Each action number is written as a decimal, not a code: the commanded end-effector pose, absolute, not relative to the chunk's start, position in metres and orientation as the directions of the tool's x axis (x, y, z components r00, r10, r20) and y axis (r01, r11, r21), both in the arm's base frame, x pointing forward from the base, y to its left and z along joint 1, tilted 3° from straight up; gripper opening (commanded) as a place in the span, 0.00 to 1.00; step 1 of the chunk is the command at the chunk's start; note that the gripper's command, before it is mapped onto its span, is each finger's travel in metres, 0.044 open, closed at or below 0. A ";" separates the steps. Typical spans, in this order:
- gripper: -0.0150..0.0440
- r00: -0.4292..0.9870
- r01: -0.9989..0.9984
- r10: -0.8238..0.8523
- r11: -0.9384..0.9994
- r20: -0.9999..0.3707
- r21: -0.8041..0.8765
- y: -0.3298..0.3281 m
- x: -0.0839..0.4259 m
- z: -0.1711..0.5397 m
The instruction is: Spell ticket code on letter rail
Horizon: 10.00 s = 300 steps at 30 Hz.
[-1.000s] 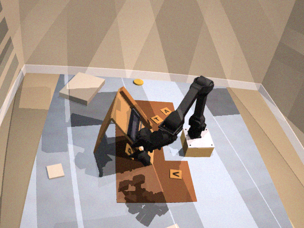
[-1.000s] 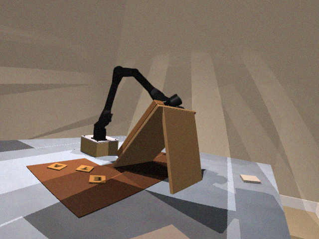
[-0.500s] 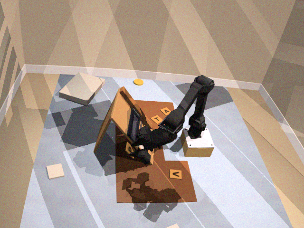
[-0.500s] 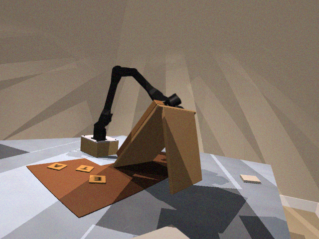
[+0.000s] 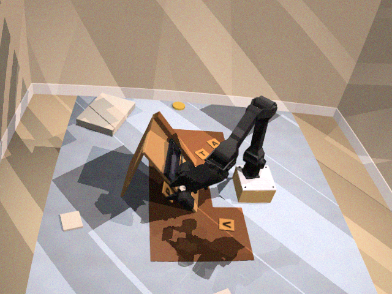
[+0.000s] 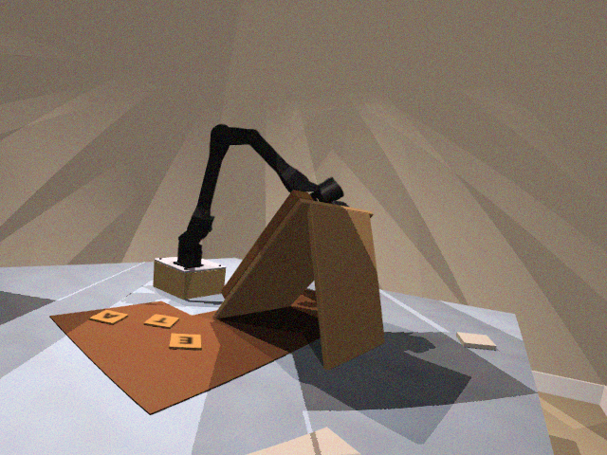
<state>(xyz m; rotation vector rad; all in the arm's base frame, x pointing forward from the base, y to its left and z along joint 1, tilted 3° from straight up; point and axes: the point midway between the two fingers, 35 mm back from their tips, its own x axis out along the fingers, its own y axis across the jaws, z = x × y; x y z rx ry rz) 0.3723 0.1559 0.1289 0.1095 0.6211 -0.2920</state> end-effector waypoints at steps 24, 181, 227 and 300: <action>0.25 0.775 0.297 -0.232 0.955 -0.587 0.014 0.143 0.369 0.130; 0.25 0.775 0.297 -0.237 0.955 -0.586 0.006 0.067 0.346 0.128; 0.25 0.774 0.297 -0.239 0.955 -0.586 0.002 0.035 0.336 0.129; 0.25 0.774 0.297 -0.242 0.955 -0.585 -0.002 -0.007 0.323 0.129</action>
